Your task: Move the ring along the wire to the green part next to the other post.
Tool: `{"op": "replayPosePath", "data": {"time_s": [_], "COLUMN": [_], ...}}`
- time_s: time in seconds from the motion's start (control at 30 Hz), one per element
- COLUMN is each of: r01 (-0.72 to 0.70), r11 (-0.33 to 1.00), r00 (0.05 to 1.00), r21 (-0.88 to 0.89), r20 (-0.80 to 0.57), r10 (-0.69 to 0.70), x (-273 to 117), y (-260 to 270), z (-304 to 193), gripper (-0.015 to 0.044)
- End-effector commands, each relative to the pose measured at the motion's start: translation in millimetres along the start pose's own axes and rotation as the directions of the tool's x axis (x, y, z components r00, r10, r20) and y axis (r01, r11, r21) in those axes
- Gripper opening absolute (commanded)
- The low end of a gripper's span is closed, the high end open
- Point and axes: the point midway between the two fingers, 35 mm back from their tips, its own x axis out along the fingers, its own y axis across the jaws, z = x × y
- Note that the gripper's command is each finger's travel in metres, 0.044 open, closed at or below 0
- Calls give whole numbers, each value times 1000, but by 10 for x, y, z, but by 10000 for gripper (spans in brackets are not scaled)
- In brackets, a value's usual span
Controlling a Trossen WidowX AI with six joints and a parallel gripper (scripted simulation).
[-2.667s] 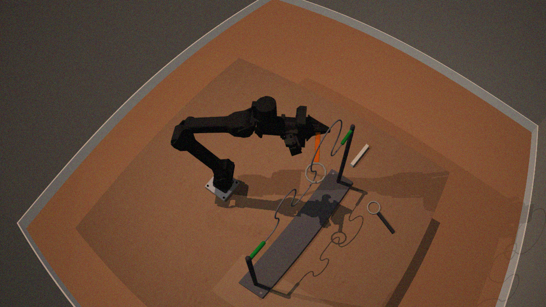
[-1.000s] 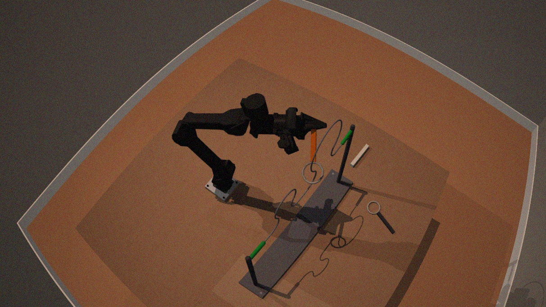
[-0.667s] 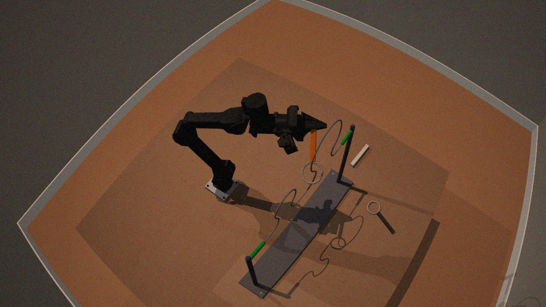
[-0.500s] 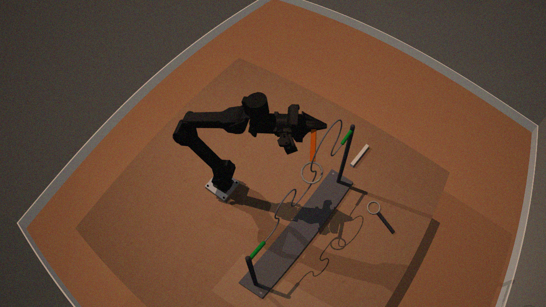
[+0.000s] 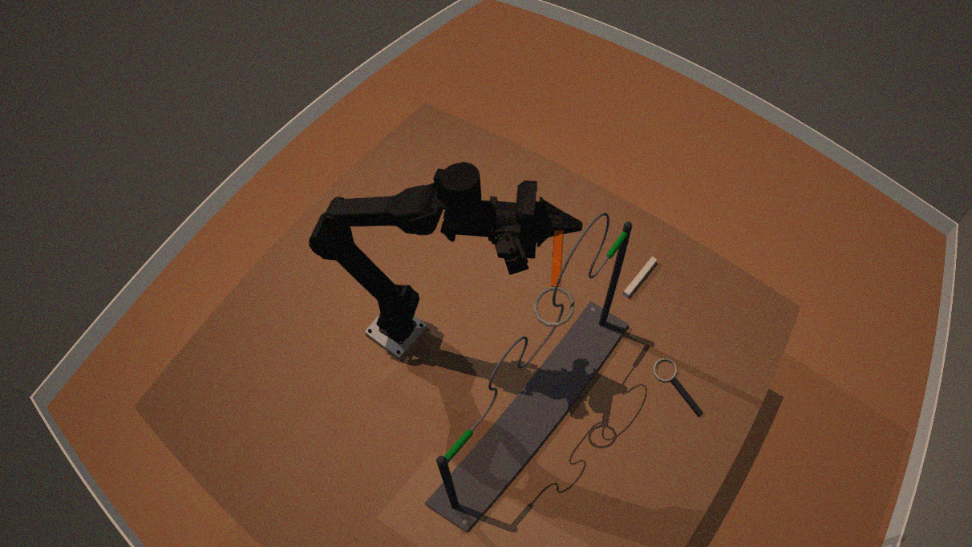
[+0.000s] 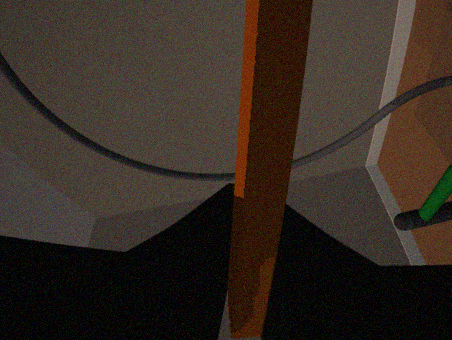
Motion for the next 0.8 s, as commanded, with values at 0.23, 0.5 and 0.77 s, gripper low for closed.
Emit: {"op": "replayPosePath", "data": {"time_s": [0.23,0.5,0.77], "r01": [31,58,80], "r11": [996,990,983], "r00": [1000,998,997], "r21": [-80,-126,-165], "r20": [1,9,18], "r10": [-31,-57,-78], "x": [-10,-8,-7], "y": [16,-2,-18], "z": [-25,-23,-21], "gripper": [-150,-150,-150]}}
